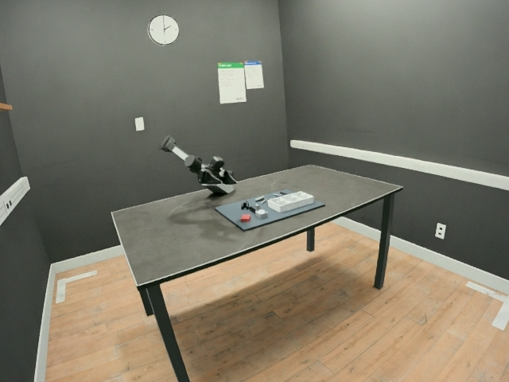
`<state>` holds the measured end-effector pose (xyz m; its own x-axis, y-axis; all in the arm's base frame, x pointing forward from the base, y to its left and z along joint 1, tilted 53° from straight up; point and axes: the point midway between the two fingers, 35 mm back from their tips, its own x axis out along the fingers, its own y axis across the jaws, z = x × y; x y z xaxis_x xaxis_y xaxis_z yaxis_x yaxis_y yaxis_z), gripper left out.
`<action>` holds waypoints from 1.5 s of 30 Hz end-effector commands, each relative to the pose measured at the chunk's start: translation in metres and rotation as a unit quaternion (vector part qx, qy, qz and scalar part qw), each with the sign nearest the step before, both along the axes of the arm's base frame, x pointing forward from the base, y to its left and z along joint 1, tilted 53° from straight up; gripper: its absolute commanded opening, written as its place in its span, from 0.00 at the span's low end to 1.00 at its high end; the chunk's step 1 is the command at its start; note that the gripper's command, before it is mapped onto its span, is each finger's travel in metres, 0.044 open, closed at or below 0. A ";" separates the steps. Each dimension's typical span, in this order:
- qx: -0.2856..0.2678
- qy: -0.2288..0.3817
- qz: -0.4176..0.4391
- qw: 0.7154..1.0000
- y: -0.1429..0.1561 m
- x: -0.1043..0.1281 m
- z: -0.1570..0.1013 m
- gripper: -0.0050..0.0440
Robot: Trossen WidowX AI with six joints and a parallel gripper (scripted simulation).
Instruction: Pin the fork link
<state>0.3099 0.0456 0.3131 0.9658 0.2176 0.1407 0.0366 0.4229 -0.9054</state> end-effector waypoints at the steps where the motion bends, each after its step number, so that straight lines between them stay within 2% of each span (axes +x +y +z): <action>1: 0.018 -0.006 -0.013 1.000 0.002 -0.004 0.001 1.00; 7: 0.049 0.007 -0.048 0.998 0.001 -0.005 -0.013 1.00; 12: 0.102 0.035 -0.114 0.988 0.003 -0.004 -0.040 1.00; 18: 0.147 0.052 -0.166 0.974 0.004 -0.005 -0.059 1.00; 20: 0.182 0.063 -0.207 0.959 0.006 -0.006 -0.073 1.00; 21: 0.185 0.059 -0.206 0.959 0.006 -0.005 -0.068 1.00; 22: 0.208 0.068 -0.229 0.948 0.007 -0.005 -0.076 1.00; 24: 0.208 0.068 -0.229 0.948 0.007 -0.005 -0.076 1.00; 26: 0.246 0.084 -0.275 0.926 0.008 -0.006 -0.095 1.00; 27: 0.246 0.084 -0.275 0.926 0.008 -0.006 -0.095 1.00; 30: 0.278 0.096 -0.314 0.903 0.009 -0.007 -0.110 1.00; 45: 0.335 0.118 -0.379 0.855 0.010 -0.007 -0.138 1.00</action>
